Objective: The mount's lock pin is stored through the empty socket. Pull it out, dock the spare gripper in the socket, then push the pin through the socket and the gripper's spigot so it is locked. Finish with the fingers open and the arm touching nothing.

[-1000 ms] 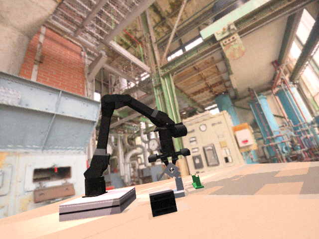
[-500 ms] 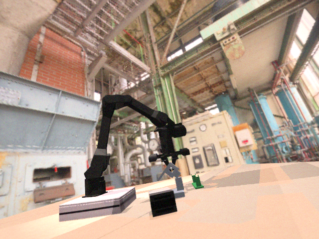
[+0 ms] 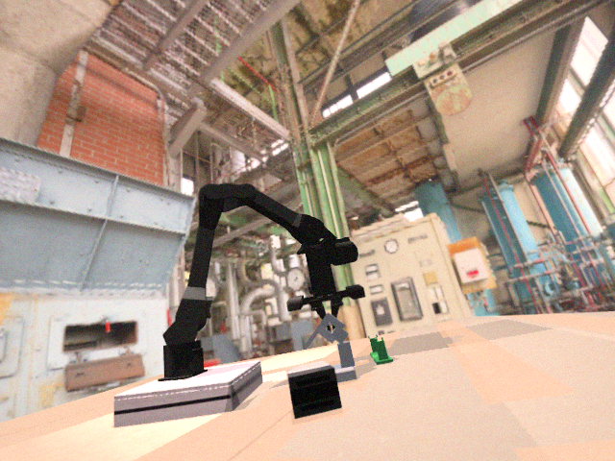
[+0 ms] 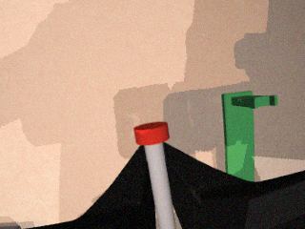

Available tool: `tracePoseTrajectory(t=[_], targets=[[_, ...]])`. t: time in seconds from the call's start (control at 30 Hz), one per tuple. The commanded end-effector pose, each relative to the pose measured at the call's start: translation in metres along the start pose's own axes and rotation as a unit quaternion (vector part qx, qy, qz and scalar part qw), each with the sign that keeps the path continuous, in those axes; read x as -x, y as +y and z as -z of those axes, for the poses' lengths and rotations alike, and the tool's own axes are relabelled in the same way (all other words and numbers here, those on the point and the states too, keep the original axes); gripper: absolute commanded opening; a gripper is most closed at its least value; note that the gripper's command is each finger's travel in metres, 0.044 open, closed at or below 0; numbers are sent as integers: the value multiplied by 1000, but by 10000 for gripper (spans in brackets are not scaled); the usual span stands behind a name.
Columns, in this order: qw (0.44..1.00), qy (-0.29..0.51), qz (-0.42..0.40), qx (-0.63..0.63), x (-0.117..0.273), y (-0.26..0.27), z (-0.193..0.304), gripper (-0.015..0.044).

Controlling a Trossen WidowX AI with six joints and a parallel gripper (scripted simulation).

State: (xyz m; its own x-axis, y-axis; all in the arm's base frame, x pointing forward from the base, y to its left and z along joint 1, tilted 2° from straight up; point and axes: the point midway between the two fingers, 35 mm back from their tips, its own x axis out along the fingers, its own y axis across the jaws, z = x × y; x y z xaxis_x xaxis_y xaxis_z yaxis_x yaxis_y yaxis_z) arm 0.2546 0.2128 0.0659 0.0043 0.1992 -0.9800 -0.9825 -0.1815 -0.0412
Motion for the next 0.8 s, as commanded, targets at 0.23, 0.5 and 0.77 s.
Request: tracePoseTrajectory(t=[0.23,0.5,0.77], targets=[[1000,1,0,0,8,0,-5,0],[1000,3,-6,0,20,1,-7,0],[1000,4,-8,0,16,2,-6,0]])
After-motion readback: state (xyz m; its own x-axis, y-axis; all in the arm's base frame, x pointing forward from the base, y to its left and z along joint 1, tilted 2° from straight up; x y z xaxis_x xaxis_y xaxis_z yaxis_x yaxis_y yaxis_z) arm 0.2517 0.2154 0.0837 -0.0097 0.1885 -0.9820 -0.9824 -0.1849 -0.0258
